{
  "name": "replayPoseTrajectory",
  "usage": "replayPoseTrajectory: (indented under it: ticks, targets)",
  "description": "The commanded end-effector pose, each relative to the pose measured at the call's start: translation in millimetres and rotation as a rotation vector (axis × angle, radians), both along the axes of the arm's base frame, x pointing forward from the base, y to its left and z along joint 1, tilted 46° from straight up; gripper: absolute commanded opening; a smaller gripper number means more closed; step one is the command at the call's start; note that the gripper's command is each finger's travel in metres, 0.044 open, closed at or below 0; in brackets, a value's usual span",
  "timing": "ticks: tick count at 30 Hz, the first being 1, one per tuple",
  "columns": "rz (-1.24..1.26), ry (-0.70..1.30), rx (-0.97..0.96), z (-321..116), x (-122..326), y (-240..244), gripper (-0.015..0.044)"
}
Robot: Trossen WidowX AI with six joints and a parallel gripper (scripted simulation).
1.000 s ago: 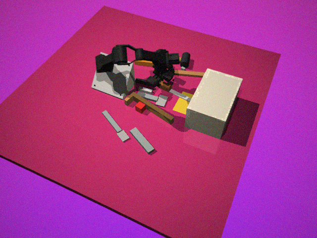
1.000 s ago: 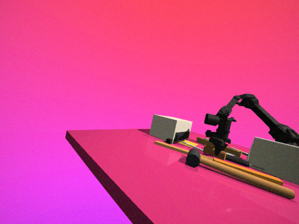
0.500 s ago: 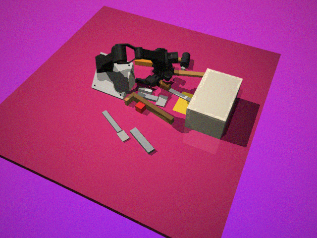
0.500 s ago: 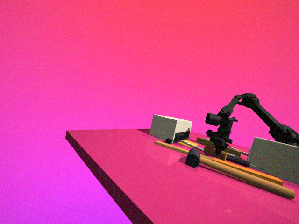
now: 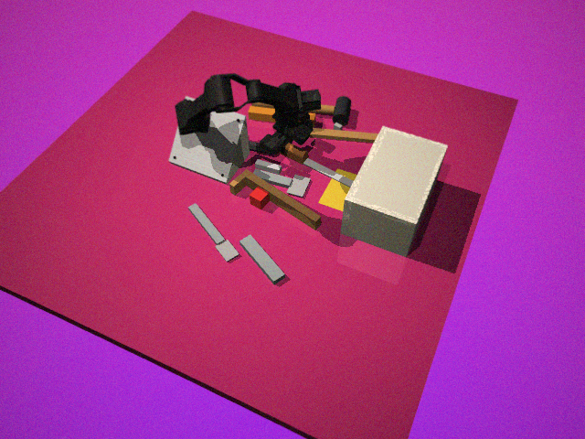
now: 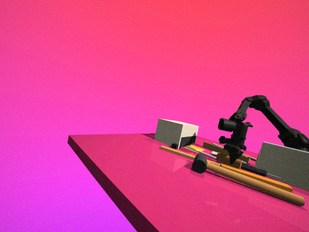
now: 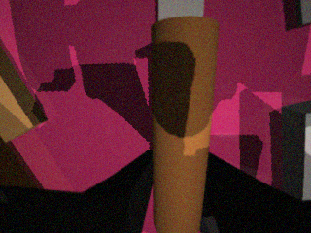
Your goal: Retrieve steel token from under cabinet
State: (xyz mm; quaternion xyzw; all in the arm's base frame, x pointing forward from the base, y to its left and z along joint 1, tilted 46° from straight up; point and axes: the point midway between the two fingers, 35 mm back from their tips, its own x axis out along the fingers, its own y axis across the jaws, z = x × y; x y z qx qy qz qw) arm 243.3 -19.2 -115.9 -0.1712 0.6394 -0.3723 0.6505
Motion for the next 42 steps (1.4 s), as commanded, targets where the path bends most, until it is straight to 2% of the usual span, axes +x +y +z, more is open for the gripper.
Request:
replayPoseTrajectory:
  ticks: [1, 11, 42]
  targets:
    - [0.001, 0.005, 0.001, -0.8, -9.0, 2.7, 0.0]
    - [0.007, 0.011, 0.002, -2.3, -16.2, 5.2, 0.0]
    - [0.071, 0.074, 0.01, 2.1, 26.0, -4.5, 0.0]
